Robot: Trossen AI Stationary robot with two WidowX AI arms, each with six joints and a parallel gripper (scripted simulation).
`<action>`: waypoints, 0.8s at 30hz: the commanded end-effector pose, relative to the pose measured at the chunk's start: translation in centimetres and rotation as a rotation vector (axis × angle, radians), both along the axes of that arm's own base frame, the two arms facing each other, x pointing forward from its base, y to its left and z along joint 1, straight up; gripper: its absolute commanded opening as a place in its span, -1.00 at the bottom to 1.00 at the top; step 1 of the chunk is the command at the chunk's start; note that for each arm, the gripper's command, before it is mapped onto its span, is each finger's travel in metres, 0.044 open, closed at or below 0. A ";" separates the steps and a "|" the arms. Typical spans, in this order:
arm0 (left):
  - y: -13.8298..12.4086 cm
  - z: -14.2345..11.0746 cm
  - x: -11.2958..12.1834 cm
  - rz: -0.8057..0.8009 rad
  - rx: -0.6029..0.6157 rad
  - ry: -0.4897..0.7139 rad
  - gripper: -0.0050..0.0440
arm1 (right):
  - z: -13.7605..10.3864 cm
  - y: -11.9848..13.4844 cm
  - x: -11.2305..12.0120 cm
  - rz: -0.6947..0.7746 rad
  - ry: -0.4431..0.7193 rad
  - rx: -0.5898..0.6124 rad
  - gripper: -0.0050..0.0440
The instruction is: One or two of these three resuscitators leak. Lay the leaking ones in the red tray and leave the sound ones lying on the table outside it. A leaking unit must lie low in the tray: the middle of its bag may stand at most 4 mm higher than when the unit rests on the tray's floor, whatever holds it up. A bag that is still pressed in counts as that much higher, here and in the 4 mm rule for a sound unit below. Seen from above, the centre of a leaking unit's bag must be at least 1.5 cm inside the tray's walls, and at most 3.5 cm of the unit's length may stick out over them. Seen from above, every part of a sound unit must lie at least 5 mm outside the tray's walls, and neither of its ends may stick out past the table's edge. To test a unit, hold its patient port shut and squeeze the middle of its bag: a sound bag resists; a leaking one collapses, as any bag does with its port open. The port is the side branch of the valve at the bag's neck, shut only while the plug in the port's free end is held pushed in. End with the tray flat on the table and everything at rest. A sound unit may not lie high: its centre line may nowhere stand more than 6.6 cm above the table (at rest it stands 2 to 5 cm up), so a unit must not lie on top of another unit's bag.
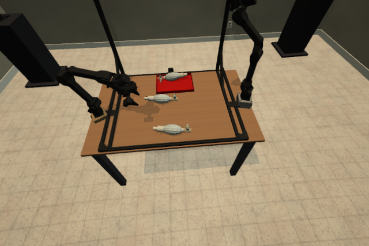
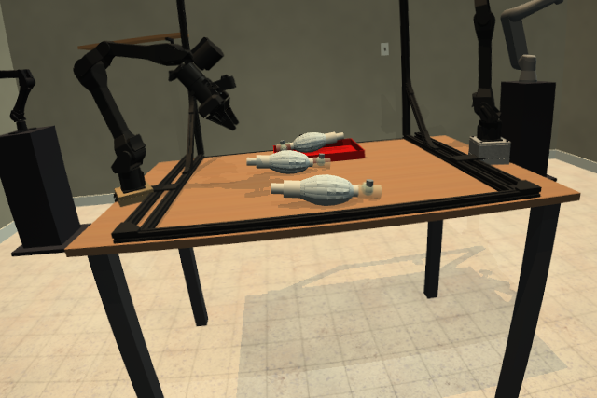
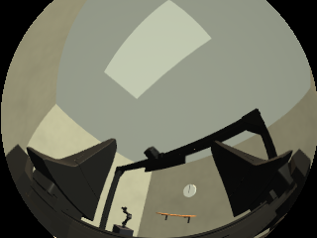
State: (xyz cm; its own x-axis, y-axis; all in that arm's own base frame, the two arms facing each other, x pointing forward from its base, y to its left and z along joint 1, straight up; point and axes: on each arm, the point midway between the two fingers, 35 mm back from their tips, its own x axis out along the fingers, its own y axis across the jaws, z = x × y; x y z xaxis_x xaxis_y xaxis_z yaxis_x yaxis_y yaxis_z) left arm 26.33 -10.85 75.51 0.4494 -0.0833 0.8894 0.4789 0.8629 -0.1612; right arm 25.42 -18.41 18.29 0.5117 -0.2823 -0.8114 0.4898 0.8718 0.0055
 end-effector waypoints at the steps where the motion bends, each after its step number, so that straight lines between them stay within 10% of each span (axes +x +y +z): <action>1: 2.2 2.2 -5.5 0.011 -0.029 -0.131 1.00 | 0.0 0.0 0.0 0.002 0.000 -0.001 1.00; 6: 4.6 3.7 -11.3 0.033 -0.057 -0.275 1.00 | 0.0 0.0 0.0 0.002 0.000 -0.001 1.00; 12: 4.6 3.7 -11.3 0.033 -0.057 -0.275 1.00 | 0.0 0.0 0.0 0.002 0.000 -0.001 1.00; 24: 10.0 4.8 -24.5 0.104 -0.131 -0.593 1.00 | 0.0 0.0 0.0 0.002 0.000 0.000 1.00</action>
State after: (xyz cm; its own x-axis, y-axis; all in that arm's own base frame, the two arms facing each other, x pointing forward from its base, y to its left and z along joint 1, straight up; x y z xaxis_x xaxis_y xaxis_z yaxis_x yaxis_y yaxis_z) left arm 3.94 -1.57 80.29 -0.0704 0.0580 0.9958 0.4494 0.8931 -0.0203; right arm 25.42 -18.40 18.29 0.5119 -0.2823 -0.8114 0.4896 0.8719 0.0055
